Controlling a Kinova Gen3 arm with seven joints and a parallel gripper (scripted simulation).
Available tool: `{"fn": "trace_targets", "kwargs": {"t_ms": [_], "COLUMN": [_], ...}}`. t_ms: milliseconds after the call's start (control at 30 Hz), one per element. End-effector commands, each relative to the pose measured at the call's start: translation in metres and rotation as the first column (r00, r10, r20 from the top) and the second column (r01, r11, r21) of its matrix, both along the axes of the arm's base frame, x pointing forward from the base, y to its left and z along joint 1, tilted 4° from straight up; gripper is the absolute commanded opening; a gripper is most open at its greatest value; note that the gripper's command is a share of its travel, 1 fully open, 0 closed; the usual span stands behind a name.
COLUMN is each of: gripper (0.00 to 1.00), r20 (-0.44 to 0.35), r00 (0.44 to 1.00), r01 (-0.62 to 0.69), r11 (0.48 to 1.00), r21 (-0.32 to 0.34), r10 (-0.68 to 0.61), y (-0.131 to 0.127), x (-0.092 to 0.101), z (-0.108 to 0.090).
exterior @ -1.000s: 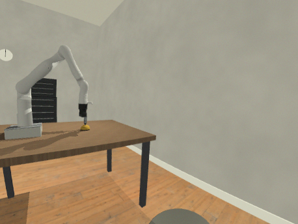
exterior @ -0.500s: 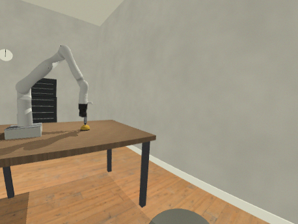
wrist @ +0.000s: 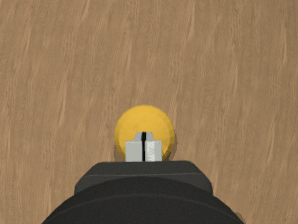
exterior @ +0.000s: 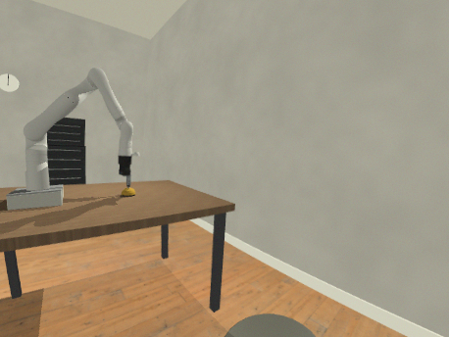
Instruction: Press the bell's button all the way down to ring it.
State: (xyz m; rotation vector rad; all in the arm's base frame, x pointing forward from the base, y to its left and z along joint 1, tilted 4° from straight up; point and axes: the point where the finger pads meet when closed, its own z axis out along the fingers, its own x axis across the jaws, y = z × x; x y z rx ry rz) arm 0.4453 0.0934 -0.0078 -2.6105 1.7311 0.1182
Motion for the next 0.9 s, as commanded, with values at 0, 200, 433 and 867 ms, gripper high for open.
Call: {"fn": "trace_targets", "kwargs": {"t_ms": [0,200,433,867], "gripper": [0.17,0.17,0.17,0.17], "r20": [0.001,0.001,0.001,0.001], "r00": [1.000,1.000,1.000,1.000], "r01": [0.000,0.000,0.000,0.000], "r11": [1.000,1.000,1.000,1.000], "r21": [0.000,0.000,0.000,0.000], "r10": [0.000,0.000,0.000,0.000], "y": [0.000,-0.001,-0.001,-0.003], "x": [0.000,0.001,0.002,0.004], "z": [0.002,0.012,0.031,0.058]}}
